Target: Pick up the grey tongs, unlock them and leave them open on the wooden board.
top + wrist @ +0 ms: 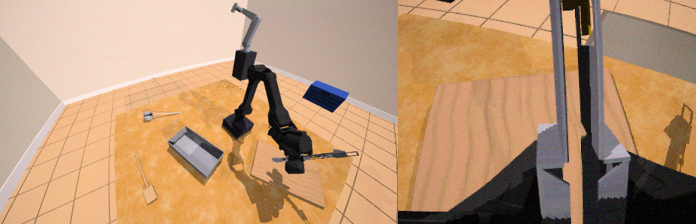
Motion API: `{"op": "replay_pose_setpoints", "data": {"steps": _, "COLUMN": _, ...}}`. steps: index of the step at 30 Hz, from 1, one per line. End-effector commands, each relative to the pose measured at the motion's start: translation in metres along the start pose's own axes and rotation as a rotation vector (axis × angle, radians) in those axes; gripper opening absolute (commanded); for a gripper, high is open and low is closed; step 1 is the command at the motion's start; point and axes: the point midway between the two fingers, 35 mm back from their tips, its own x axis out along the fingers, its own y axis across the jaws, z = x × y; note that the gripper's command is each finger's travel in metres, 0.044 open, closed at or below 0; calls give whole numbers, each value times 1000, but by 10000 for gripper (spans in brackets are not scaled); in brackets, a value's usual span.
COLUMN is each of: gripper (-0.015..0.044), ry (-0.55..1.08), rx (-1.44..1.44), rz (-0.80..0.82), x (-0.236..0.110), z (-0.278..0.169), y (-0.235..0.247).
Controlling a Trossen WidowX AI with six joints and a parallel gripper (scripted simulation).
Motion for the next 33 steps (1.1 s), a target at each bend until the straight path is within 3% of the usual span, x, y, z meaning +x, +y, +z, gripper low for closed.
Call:
{"op": "replay_pose_setpoints", "data": {"steps": 1, "gripper": -150, "ry": -9, "rx": -8, "rz": 3, "x": 0, "z": 2, "y": 0}}
{"op": "replay_pose_setpoints", "data": {"steps": 12, "gripper": -150, "ry": 14, "rx": 1, "rz": 3, "x": 2, "z": 2, "y": -1}}
{"op": "replay_pose_setpoints", "data": {"steps": 33, "gripper": -150, "ry": 329, "rx": 70, "rz": 6, "x": 30, "z": -1, "y": -10}}
